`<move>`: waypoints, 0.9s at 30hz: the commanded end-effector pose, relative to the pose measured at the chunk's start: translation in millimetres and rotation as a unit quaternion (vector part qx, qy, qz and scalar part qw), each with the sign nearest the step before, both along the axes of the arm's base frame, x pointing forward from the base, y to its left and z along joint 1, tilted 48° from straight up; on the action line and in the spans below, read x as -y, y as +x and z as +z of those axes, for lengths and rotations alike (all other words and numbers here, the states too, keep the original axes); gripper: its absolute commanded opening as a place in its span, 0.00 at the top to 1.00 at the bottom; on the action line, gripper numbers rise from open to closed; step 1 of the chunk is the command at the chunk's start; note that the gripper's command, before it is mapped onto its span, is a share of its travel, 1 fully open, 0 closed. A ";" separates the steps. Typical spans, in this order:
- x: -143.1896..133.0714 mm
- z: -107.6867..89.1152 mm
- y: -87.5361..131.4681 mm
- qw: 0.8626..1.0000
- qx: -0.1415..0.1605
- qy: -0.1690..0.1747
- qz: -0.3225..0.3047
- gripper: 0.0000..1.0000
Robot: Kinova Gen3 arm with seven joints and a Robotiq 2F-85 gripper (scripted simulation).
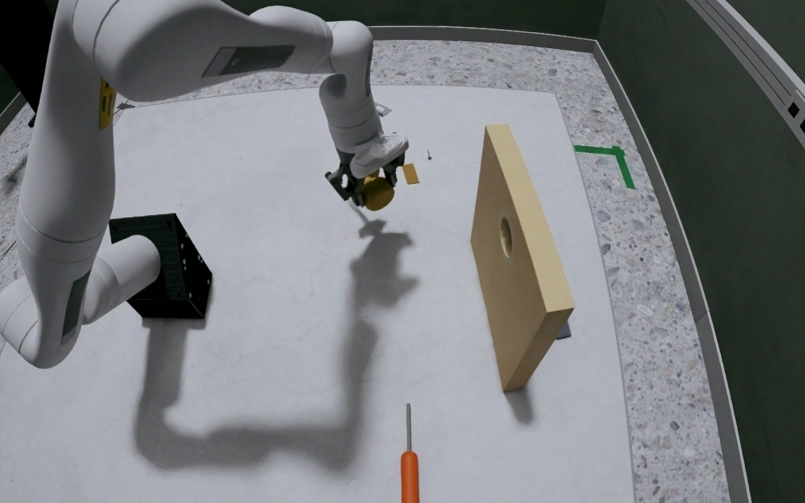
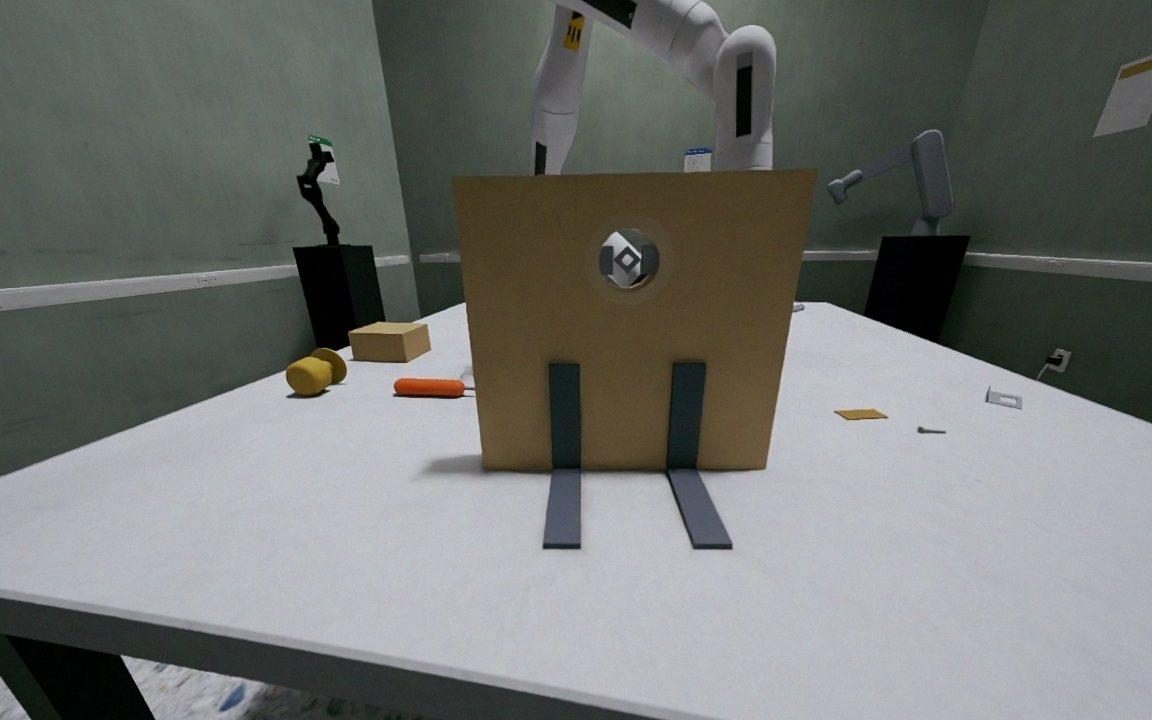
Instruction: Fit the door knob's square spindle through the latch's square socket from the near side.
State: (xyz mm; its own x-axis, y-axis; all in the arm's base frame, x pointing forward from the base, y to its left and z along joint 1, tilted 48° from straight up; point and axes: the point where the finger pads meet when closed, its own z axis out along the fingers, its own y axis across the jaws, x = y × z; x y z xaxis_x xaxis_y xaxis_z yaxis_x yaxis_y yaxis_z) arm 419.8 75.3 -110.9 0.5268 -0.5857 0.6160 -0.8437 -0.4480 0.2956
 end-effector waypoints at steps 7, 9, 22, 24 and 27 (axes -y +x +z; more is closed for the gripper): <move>-2.0 2.8 1.6 1.000 0.018 0.002 -0.017 0.37; -1.8 3.3 1.7 0.999 0.029 0.002 -0.030 0.37; 0.5 13.6 3.5 0.989 0.099 0.000 -0.107 0.37; 2.9 23.3 5.2 0.989 0.099 0.000 -0.107 0.37; 4.8 30.8 6.5 0.989 0.099 0.000 -0.107 0.37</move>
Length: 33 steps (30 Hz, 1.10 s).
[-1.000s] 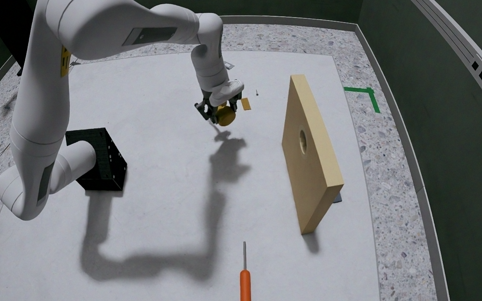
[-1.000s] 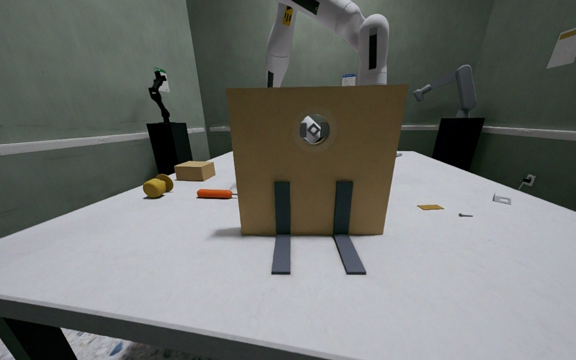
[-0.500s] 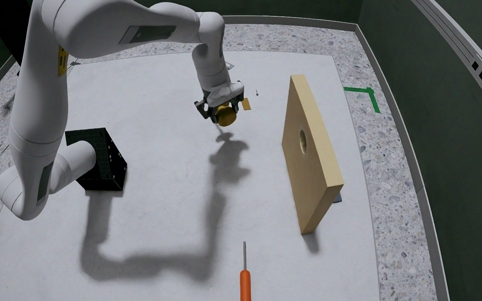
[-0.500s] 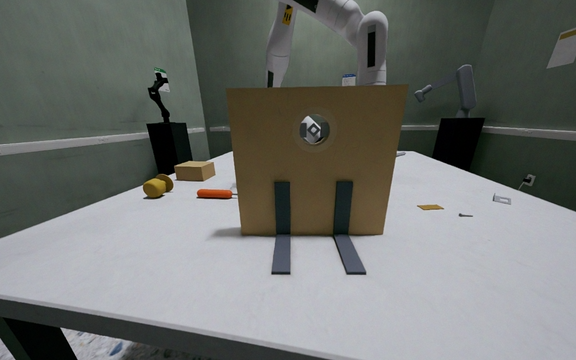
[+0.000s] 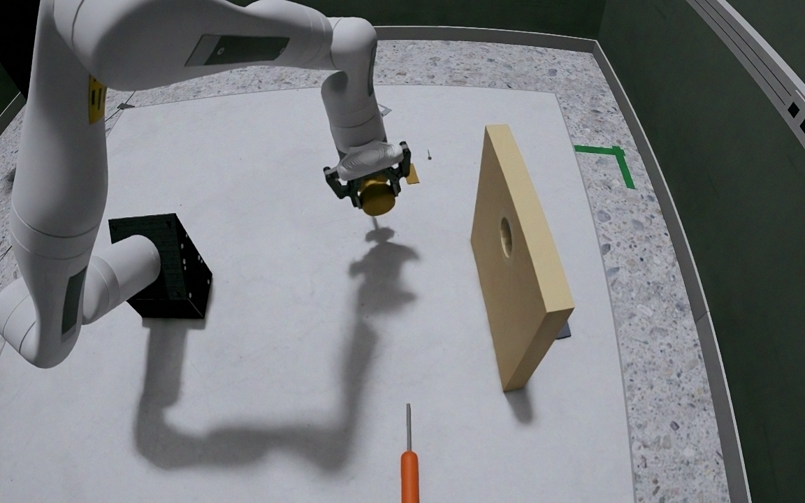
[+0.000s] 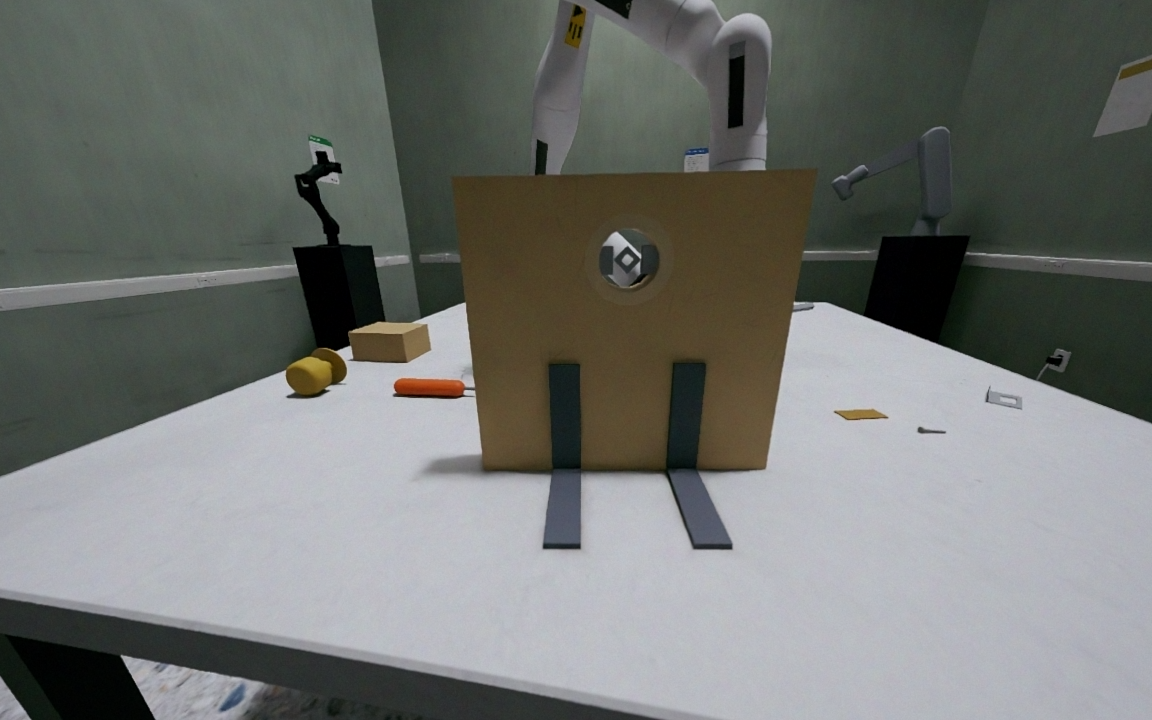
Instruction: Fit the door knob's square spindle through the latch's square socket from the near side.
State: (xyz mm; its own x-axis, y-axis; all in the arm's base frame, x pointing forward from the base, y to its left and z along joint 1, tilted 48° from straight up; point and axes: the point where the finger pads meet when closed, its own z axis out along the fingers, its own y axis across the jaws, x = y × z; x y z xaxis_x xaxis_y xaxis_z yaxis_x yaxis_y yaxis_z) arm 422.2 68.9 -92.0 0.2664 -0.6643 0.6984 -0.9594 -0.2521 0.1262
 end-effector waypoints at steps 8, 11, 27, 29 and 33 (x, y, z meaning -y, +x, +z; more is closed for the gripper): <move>-1.3 13.3 4.3 1.000 0.006 0.005 -0.002 0.37; -1.2 13.6 4.3 1.000 0.013 0.005 -0.010 0.37; 1.2 23.5 6.0 0.989 0.102 0.002 -0.108 0.37; 3.7 33.8 7.8 0.989 0.102 0.002 -0.108 0.37; 5.9 42.8 9.4 0.989 0.102 0.002 -0.108 0.37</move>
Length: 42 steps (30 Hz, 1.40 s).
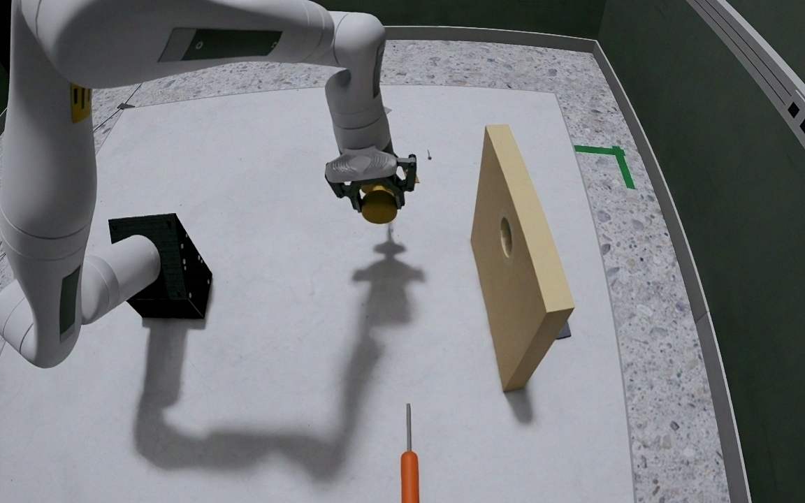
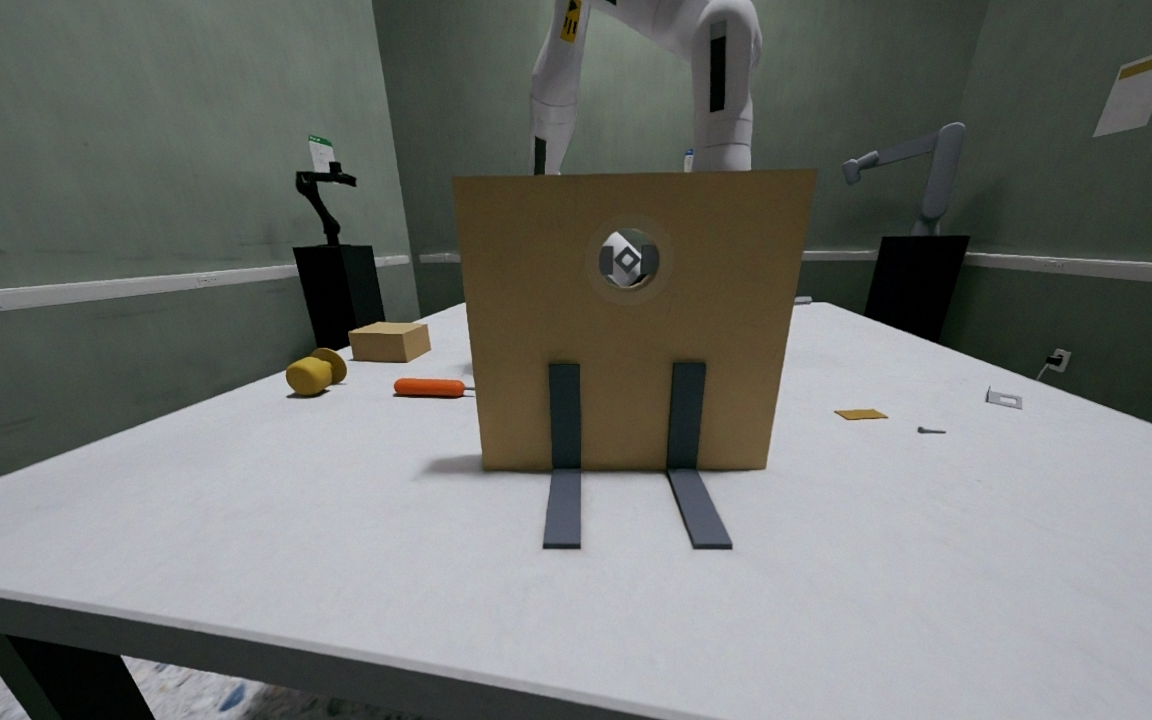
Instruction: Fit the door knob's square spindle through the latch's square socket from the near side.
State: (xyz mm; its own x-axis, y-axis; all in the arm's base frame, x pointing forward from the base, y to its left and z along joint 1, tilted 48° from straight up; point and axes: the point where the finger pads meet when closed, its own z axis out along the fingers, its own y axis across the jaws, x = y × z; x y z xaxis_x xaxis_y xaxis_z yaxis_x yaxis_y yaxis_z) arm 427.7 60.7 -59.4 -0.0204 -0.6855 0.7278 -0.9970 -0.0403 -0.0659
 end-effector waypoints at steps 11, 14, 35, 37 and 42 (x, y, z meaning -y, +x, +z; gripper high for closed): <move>-1.8 11.3 4.0 1.000 0.019 0.005 -0.016 0.37; -1.4 12.1 4.1 0.999 0.037 0.005 -0.037 0.37; 5.3 40.8 9.1 0.989 0.103 0.003 -0.109 0.37; 5.4 40.9 9.1 0.988 0.106 0.003 -0.112 0.37; 5.7 41.4 9.2 0.985 0.117 0.003 -0.125 0.37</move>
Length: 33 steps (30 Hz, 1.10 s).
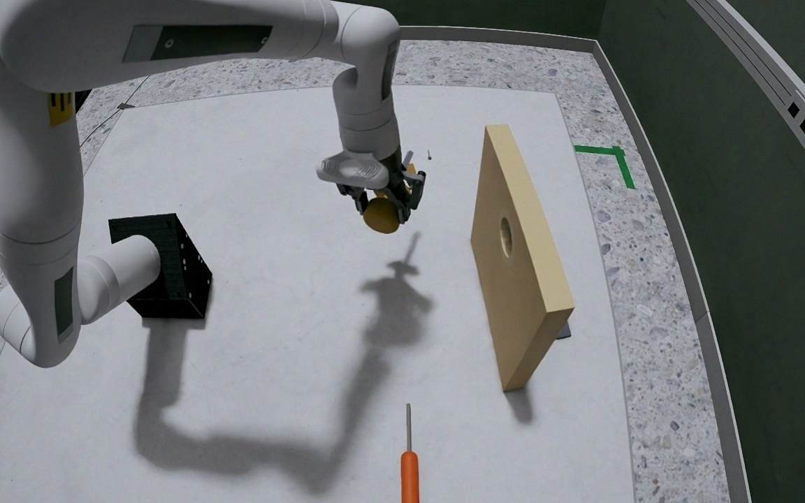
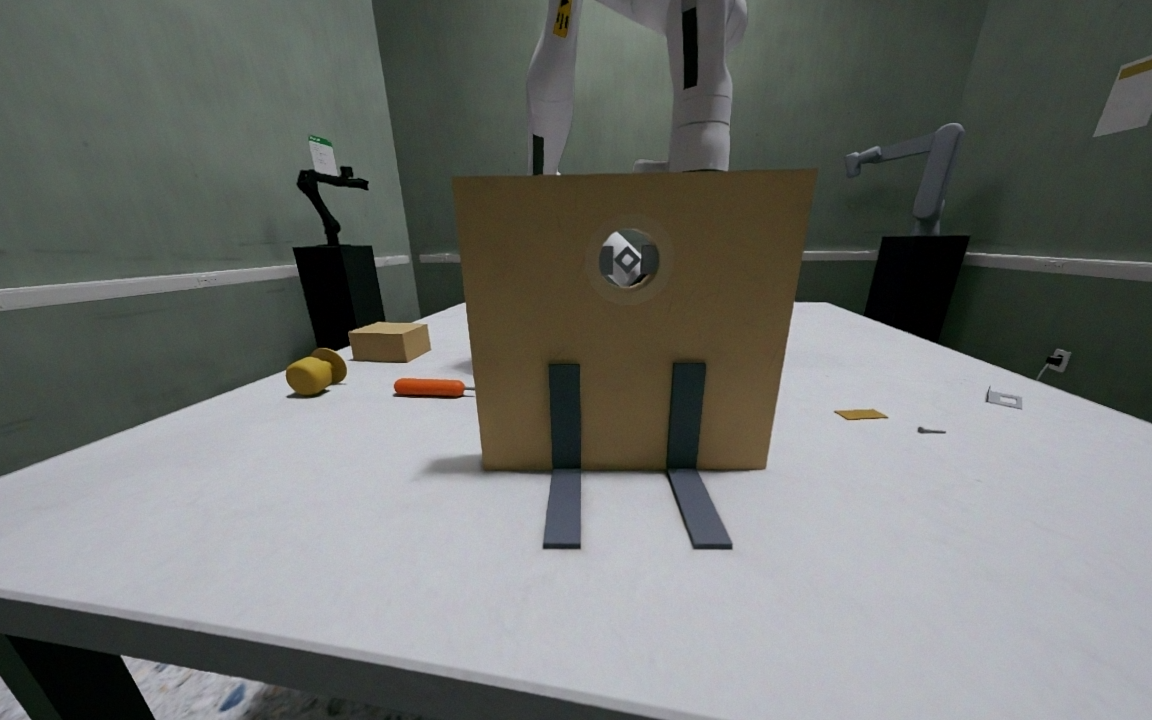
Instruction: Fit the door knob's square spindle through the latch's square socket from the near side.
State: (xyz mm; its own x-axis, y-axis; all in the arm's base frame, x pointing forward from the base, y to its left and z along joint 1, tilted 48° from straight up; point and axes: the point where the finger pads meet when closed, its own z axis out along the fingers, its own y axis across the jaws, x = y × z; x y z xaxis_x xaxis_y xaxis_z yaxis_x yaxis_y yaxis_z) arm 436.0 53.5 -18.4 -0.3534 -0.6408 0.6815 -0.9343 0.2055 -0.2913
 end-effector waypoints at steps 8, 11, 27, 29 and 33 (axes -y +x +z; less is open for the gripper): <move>-0.8 3.2 1.3 0.996 0.064 -0.001 -0.069 0.37; -0.4 5.8 1.8 0.992 0.084 -0.001 -0.091 0.37; 5.7 30.3 5.9 0.990 0.094 -0.002 -0.102 0.37; 6.0 30.8 6.0 0.988 0.105 -0.002 -0.114 0.37; 6.3 31.8 6.1 0.982 0.126 -0.002 -0.138 0.37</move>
State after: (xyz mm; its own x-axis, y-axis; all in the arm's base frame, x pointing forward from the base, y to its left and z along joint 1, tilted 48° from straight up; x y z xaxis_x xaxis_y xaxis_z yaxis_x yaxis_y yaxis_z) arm 440.9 45.8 12.9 -0.6563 -0.5022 0.5631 -0.7545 0.4310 -0.4949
